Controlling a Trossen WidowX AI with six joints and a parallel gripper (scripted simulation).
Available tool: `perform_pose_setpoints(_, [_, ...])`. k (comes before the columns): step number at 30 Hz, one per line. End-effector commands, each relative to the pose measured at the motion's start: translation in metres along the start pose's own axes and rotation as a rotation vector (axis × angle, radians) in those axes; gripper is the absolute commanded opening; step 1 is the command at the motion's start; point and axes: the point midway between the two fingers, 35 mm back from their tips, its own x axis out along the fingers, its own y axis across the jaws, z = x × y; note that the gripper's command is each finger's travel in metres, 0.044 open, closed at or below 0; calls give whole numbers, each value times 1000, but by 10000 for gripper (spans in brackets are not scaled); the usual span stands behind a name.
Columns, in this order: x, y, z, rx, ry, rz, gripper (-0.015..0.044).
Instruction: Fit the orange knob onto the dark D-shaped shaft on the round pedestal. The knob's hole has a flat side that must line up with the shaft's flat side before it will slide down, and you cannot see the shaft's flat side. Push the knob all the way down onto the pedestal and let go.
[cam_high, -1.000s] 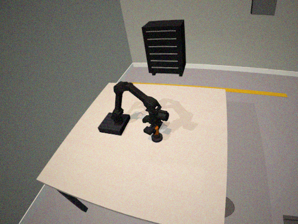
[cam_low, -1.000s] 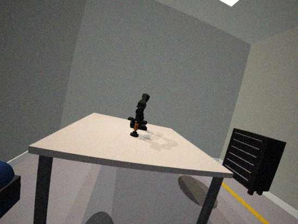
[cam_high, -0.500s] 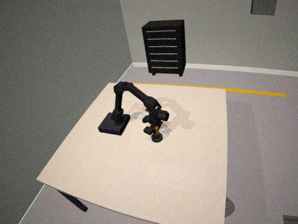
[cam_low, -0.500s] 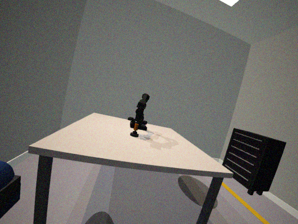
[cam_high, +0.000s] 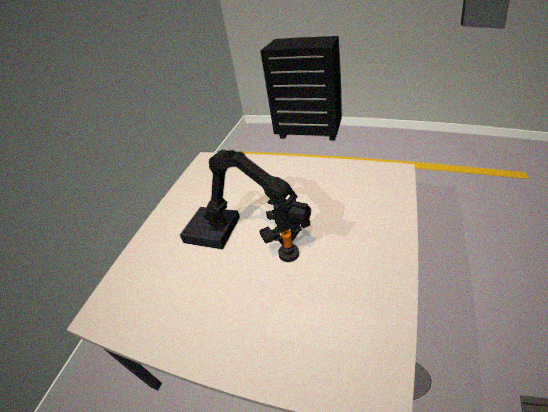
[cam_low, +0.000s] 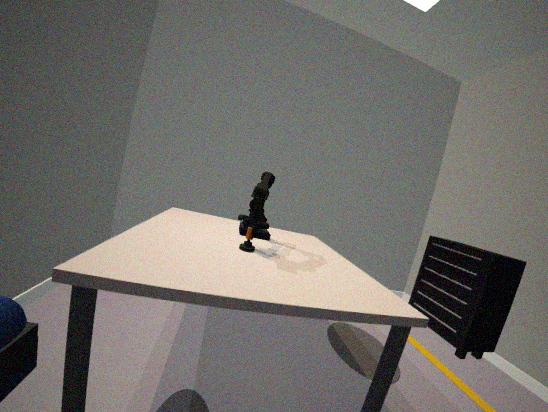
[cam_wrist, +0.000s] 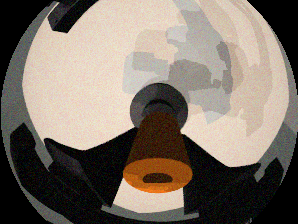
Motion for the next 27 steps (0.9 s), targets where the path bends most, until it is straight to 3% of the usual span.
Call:
perform_pose_setpoints(1, [1, 1, 0, 223, 3, -1, 0])
perform_pose_setpoints(27, [-1, 1, 0, 1995, 1, -4, 0])
